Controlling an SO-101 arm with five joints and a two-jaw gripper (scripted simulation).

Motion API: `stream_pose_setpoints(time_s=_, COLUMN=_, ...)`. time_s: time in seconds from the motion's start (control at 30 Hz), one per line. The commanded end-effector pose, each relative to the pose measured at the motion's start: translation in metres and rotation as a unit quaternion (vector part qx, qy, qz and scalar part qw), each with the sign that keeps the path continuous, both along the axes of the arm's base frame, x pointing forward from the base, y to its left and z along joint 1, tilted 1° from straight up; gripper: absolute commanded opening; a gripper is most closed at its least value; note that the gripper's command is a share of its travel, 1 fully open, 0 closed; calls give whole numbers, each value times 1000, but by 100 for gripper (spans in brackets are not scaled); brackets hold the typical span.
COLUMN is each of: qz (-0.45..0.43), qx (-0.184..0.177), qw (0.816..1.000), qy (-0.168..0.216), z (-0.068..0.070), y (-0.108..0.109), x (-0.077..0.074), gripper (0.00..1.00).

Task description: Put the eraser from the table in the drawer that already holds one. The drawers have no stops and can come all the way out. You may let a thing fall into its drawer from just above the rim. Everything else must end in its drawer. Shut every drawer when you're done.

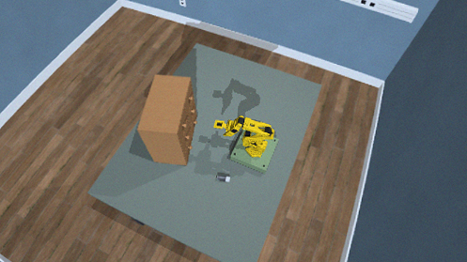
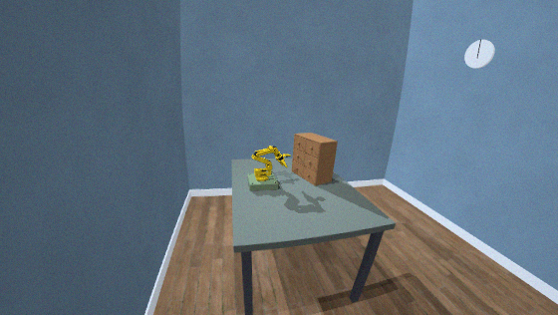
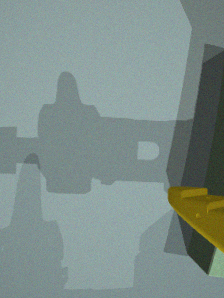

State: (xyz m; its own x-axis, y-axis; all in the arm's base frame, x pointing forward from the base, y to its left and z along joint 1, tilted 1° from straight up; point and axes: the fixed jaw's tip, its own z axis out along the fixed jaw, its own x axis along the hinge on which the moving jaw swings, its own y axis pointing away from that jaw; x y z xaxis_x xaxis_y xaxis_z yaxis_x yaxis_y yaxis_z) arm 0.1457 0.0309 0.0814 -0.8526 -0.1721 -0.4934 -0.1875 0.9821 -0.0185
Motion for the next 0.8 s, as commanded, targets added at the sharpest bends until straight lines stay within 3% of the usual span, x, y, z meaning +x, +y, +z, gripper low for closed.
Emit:
stream_pose_setpoints(time_s=0.0, qz=0, qx=-1, qw=1000, qy=-8, z=3, y=-1, x=1, gripper=50)
stream_pose_setpoints(time_s=0.07, qz=0, qx=-1, qw=1000, qy=-8, z=3, y=-1, x=1, gripper=50)
stream_pose_setpoints(time_s=0.57, qz=38, qx=-38, qw=994, qy=-91, z=-3, y=-6, x=45, gripper=45)
stream_pose_setpoints(time_s=0.77, qz=47, qx=-51, qw=991, qy=-113, z=-5, y=-9, x=55, gripper=44)
